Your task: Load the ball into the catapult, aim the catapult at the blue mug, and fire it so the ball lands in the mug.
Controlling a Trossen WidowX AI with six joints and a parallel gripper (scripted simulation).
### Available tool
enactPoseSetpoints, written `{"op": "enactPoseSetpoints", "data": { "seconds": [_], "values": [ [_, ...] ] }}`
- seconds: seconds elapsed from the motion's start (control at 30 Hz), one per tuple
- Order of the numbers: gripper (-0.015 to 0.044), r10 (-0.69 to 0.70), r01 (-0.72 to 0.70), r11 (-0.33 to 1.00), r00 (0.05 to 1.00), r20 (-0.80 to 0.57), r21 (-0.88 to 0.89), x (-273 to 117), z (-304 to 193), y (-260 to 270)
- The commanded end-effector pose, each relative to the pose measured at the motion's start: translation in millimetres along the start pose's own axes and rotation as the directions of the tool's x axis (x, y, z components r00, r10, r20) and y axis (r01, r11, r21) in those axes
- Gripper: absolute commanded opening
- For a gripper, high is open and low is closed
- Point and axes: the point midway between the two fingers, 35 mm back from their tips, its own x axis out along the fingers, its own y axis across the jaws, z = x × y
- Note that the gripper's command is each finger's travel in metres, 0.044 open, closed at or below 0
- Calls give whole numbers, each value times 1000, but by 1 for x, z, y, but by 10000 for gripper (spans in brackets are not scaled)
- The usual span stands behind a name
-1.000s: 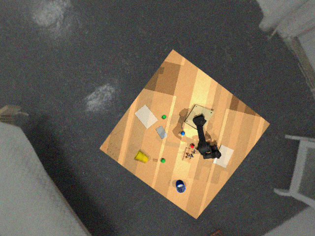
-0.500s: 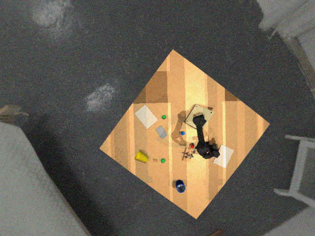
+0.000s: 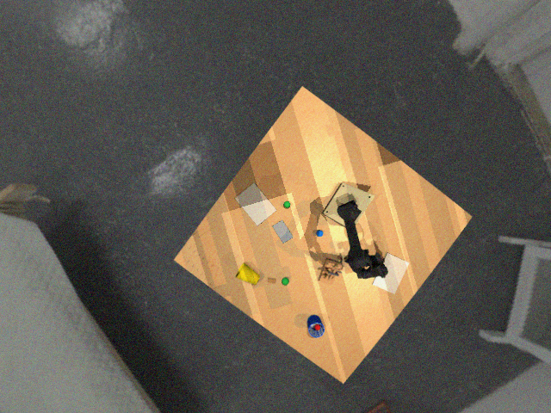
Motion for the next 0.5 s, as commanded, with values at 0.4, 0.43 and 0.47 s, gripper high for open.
{"op": "enactPoseSetpoints", "data": {
  "seconds": [0.4,0.43,0.47],
  "values": [
    [26,-5,5,1000,1000,-3,19,-80,-32,-19],
    [52,-5,5,1000,1000,0,26,-80,-33,-19],
    [79,-5,5,999,1000,5,37,-80,-33,-21]
  ]
}}
